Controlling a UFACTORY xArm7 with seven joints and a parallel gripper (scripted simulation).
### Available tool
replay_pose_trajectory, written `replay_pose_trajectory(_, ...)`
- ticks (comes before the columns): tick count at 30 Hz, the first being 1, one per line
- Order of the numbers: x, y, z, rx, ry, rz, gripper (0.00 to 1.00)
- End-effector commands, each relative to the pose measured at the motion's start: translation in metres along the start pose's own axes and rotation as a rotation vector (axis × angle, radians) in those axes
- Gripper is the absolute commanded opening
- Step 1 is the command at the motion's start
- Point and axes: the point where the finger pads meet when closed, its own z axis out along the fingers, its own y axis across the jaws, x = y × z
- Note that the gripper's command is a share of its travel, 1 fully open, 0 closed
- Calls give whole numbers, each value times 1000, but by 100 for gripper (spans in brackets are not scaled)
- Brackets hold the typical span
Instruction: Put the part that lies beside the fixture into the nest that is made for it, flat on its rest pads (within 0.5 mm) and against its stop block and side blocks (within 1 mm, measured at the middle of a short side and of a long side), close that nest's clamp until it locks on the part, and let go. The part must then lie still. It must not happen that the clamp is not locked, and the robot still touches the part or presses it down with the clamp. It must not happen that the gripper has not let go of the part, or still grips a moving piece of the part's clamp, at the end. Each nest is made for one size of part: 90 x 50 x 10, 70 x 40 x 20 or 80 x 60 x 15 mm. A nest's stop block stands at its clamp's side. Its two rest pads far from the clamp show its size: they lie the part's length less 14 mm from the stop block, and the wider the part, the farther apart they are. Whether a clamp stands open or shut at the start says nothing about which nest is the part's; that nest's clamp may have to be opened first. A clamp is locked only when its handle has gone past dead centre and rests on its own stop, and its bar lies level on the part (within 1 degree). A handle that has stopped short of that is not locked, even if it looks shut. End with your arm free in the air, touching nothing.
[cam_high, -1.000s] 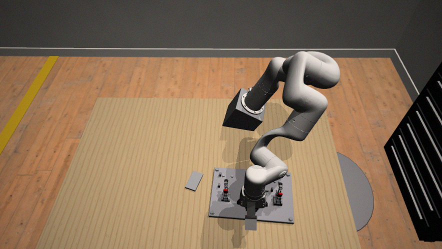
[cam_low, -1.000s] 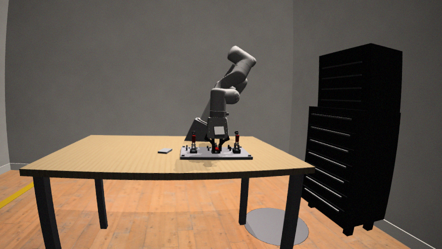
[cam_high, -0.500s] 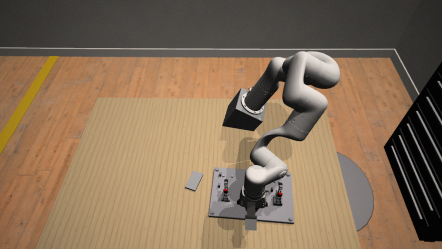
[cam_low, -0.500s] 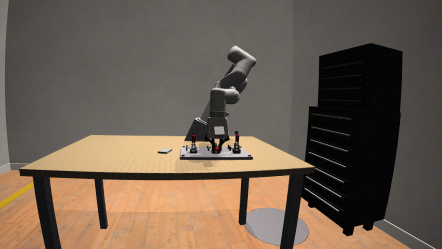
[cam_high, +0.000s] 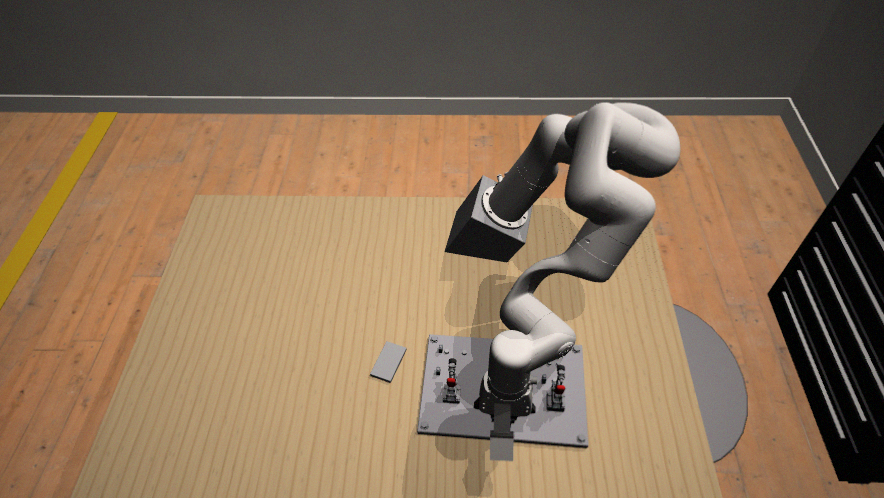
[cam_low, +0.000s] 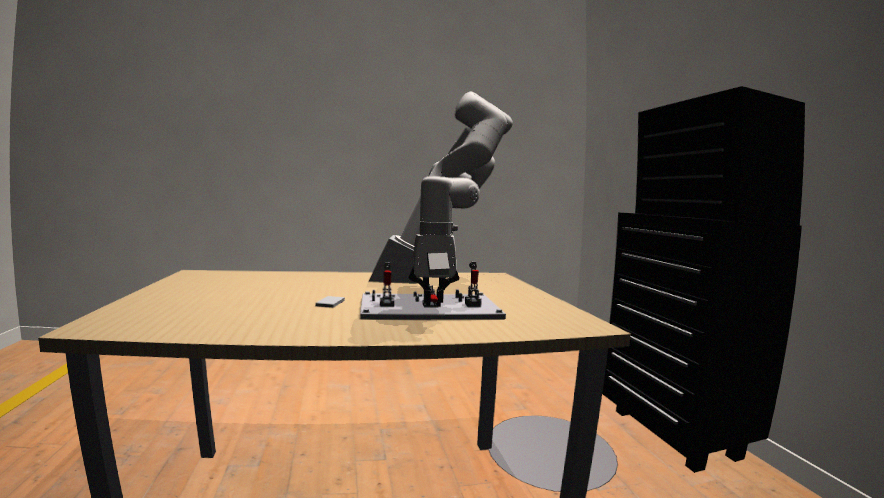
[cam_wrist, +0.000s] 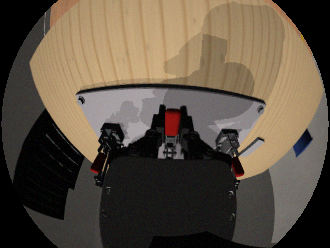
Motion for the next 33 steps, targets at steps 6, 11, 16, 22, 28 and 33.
replay_pose_trajectory(6,2,1,-2,-1,5,0,0)
replay_pose_trajectory(11,2,1,-2,-1,5,0,0)
replay_pose_trajectory(16,1,1,-4,-1,5,0,0)
replay_pose_trajectory(22,0,1,-6,-1,5,0,0)
replay_pose_trajectory(28,-1,1,-9,-1,5,0,0)
replay_pose_trajectory(33,-3,1,-13,-1,5,0,0)
